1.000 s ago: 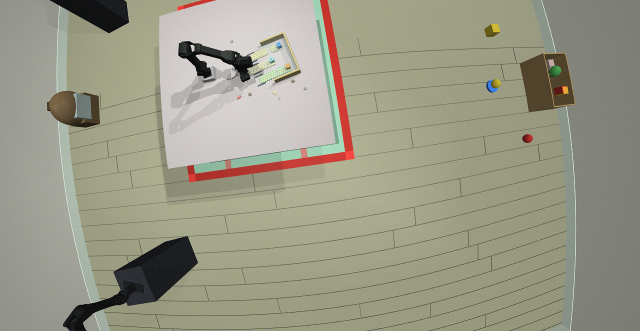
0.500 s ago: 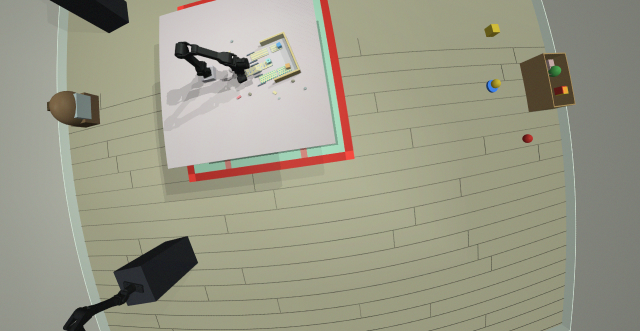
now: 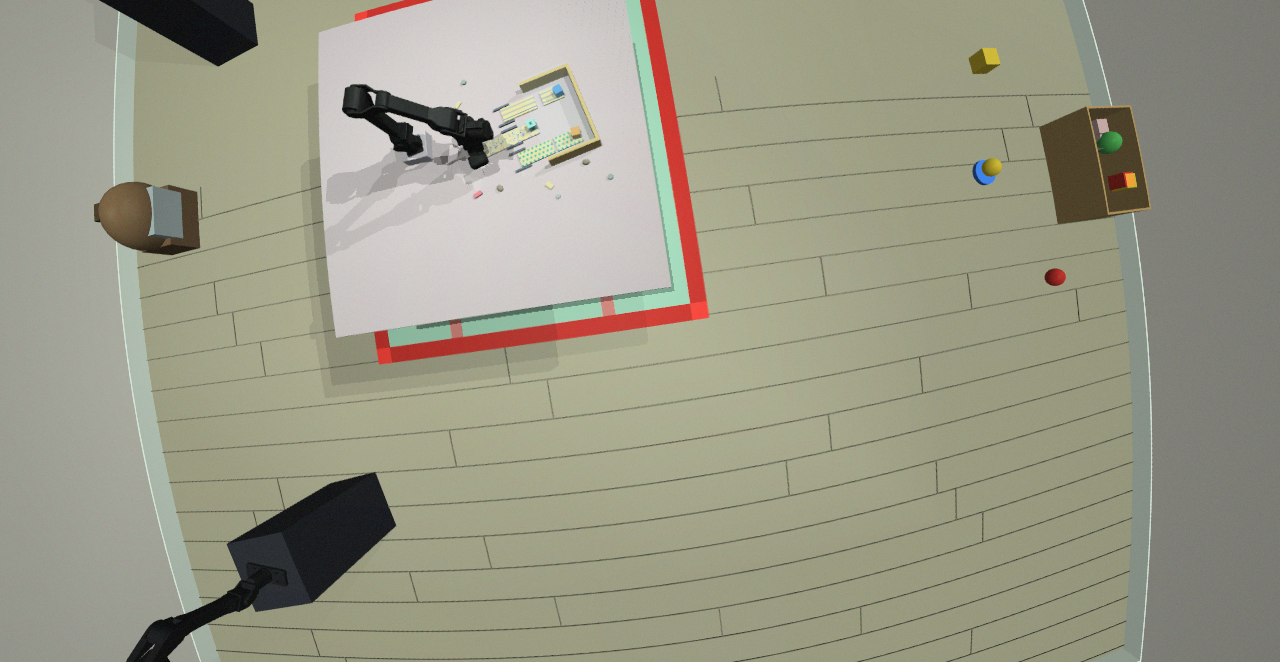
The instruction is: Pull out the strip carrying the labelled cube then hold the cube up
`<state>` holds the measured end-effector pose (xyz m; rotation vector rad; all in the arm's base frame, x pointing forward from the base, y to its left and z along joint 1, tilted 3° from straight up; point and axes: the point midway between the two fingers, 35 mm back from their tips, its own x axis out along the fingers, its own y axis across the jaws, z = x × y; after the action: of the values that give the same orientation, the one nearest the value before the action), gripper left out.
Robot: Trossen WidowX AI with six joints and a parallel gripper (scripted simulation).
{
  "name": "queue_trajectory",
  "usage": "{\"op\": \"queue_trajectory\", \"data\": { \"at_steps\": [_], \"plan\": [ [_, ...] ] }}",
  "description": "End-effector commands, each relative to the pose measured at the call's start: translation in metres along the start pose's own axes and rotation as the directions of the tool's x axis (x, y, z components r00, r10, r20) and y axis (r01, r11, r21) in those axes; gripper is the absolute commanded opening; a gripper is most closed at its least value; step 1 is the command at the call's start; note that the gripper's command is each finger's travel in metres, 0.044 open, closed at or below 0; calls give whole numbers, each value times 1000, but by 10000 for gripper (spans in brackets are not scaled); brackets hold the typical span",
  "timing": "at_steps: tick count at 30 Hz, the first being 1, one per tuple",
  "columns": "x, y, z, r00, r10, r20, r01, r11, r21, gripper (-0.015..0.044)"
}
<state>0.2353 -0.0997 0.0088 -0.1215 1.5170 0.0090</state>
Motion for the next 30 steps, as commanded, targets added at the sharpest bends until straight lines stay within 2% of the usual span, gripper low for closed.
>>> {"op": "queue_trajectory", "data": {
  "at_steps": [1,27,30],
  "plan": [
    [5,2,-13,1000,10,-21,-10,1000,0,0],
    [4,2,-45,1000,10,-24,-10,1000,0,0],
    [-21,-2,-35,1000,4,-13,-4,1000,0,0]
  ]
}}
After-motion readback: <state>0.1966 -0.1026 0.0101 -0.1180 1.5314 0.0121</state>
